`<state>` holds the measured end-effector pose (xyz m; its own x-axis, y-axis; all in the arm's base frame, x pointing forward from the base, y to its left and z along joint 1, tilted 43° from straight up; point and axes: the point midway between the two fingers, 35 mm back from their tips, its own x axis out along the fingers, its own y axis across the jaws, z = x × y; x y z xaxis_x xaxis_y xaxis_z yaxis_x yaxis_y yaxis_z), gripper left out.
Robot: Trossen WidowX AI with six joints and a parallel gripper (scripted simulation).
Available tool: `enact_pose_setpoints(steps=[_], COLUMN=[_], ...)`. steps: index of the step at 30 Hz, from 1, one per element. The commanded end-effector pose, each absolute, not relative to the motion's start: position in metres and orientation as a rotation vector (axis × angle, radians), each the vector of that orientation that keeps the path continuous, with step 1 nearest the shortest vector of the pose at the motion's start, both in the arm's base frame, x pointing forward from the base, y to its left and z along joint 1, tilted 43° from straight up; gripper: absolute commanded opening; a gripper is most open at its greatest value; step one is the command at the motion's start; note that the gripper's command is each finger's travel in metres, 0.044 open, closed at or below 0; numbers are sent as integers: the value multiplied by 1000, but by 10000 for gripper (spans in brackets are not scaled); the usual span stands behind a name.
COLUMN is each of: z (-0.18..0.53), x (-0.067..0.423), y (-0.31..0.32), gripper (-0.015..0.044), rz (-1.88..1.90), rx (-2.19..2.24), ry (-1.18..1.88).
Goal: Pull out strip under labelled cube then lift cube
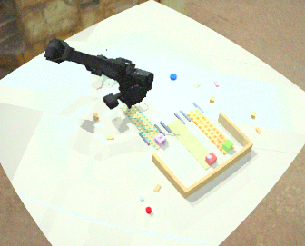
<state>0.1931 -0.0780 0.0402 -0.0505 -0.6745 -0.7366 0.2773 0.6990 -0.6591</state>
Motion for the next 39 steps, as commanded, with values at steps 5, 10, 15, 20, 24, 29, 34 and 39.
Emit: enact_pose_setpoints(steps=[5, 10, 15, 20, 24, 29, 34, 39], z=[36, 36, 36, 36, 36, 63, 71, 73], x=[185, 185, 185, 185, 185, 196, 197, 220], y=[-79, -79, -79, -79, -79, -56, -50, -56], gripper=[0, 0, 0, 0, 0, 0, 0, 131], rz=[-803, -803, -803, -803, -803, -799, -802, -752], rx=[-353, -353, -353, -353, -353, -351, -352, -405], ry=[1452, 1452, 1452, 1452, 1452, 1447, 1453, 1482])
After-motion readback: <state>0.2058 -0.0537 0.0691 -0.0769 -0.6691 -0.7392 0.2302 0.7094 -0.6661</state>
